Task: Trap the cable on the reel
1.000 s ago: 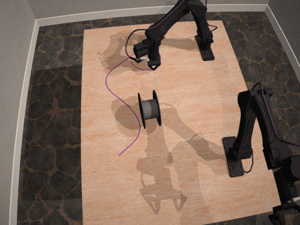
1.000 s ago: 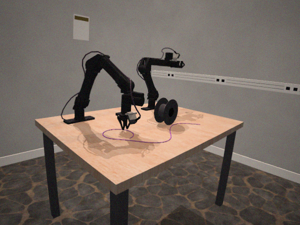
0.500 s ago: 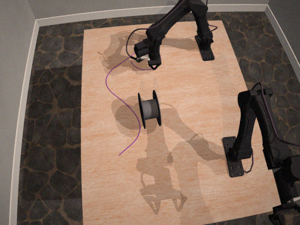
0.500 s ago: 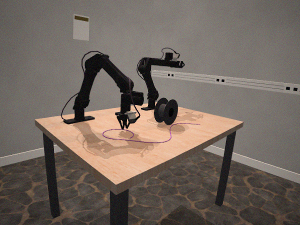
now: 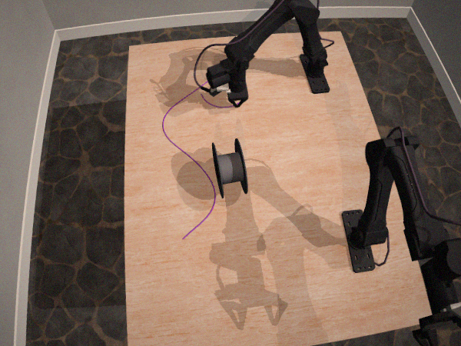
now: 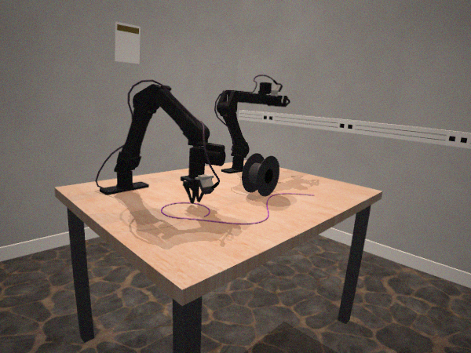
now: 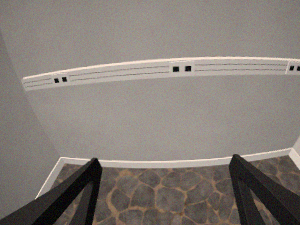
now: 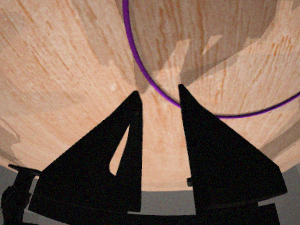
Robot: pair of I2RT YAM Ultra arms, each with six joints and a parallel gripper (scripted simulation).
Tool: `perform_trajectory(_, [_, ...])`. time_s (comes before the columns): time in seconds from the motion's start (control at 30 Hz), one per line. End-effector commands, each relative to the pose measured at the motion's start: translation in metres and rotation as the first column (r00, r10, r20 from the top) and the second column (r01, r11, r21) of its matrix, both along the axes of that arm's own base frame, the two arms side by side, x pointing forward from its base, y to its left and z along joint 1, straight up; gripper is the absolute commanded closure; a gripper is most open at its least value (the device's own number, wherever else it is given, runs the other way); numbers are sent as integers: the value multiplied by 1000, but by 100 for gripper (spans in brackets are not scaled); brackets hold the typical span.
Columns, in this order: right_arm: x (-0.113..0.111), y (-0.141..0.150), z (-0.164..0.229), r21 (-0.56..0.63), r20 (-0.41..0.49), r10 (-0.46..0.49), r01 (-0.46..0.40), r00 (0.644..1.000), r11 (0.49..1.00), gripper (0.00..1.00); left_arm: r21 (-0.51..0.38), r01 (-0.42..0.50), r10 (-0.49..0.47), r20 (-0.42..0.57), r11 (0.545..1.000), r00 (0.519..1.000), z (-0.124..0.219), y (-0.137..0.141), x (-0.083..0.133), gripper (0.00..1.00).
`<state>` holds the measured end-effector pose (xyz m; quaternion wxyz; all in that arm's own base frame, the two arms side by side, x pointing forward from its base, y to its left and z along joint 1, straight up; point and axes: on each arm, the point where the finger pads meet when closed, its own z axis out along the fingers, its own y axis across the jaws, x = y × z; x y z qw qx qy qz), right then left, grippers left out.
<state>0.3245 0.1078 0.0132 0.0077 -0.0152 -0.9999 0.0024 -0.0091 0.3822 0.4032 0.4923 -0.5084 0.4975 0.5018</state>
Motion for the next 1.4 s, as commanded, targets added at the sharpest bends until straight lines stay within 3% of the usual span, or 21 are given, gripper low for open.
perform_trajectory(0.0, [3,-4,1,4,19,-6,6,1000,1000,70,5,-5,5,-6,1000,1000,-1,1,0,0])
perform_trajectory(0.63, [-2,-1,-7,0,8,1,-1,1000,1000,70,5,-5,5,-6,1000,1000,-1,1,0,0])
perform_trajectory(1.37, [1,-1,-4,-5,14,1,-1,1000,1000,95,5,-5,5,-6,1000,1000,-1,1,0,0])
